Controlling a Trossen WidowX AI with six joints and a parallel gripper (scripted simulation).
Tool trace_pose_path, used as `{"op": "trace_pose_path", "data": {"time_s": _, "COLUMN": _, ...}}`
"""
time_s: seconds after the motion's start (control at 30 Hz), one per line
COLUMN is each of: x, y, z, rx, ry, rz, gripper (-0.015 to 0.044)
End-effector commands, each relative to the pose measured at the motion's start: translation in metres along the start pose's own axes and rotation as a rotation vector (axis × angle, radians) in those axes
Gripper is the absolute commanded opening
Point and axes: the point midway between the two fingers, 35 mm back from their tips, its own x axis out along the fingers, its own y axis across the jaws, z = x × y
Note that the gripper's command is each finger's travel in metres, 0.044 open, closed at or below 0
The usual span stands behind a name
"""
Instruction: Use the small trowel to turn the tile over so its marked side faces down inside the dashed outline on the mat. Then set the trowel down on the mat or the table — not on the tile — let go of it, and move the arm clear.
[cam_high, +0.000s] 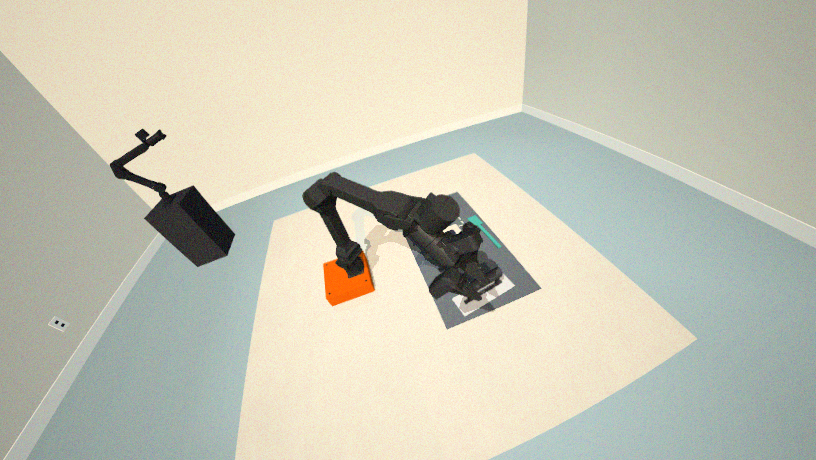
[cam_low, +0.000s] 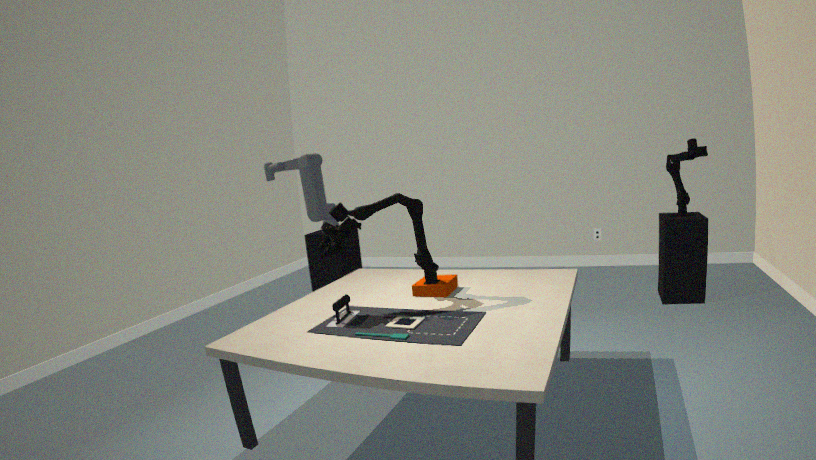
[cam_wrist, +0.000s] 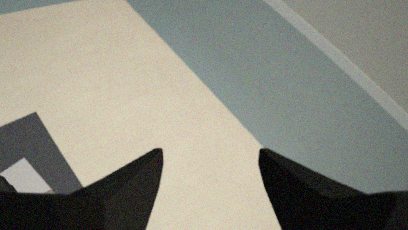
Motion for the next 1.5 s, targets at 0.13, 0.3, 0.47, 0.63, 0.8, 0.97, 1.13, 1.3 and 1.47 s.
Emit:
{"op": "trace_pose_path", "data": {"time_s": 0.13, "x": 0.028, "y": 0.046, "z": -0.01, "rx": -0.177, "ry": 0.176, "rz": 0.156, "gripper": 0.027}}
{"op": "trace_pose_path", "data": {"time_s": 0.3, "x": 0.039, "y": 0.072, "z": -0.019, "rx": -0.281, "ry": 0.274, "rz": 0.248, "gripper": 0.027}}
{"op": "trace_pose_path", "data": {"time_s": 0.47, "x": 0.047, "y": 0.098, "z": -0.03, "rx": -0.384, "ry": 0.37, "rz": 0.344, "gripper": 0.027}}
{"op": "trace_pose_path", "data": {"time_s": 0.63, "x": 0.051, "y": 0.124, "z": -0.043, "rx": -0.487, "ry": 0.464, "rz": 0.443, "gripper": 0.027}}
{"op": "trace_pose_path", "data": {"time_s": 0.8, "x": 0.052, "y": 0.148, "z": -0.057, "rx": -0.588, "ry": 0.556, "rz": 0.544, "gripper": 0.027}}
{"op": "trace_pose_path", "data": {"time_s": 0.97, "x": 0.05, "y": 0.171, "z": -0.072, "rx": -0.684, "ry": 0.643, "rz": 0.644, "gripper": 0.027}}
{"op": "trace_pose_path", "data": {"time_s": 1.13, "x": 0.049, "y": 0.174, "z": -0.074, "rx": -0.696, "ry": 0.654, "rz": 0.658, "gripper": 0.027}}
{"op": "trace_pose_path", "data": {"time_s": 1.3, "x": 0.052, "y": 0.175, "z": -0.077, "rx": -0.696, "ry": 0.654, "rz": 0.658, "gripper": 0.027}}
{"op": "trace_pose_path", "data": {"time_s": 1.47, "x": 0.057, "y": 0.178, "z": -0.082, "rx": -0.696, "ry": 0.654, "rz": 0.658, "gripper": 0.027}}
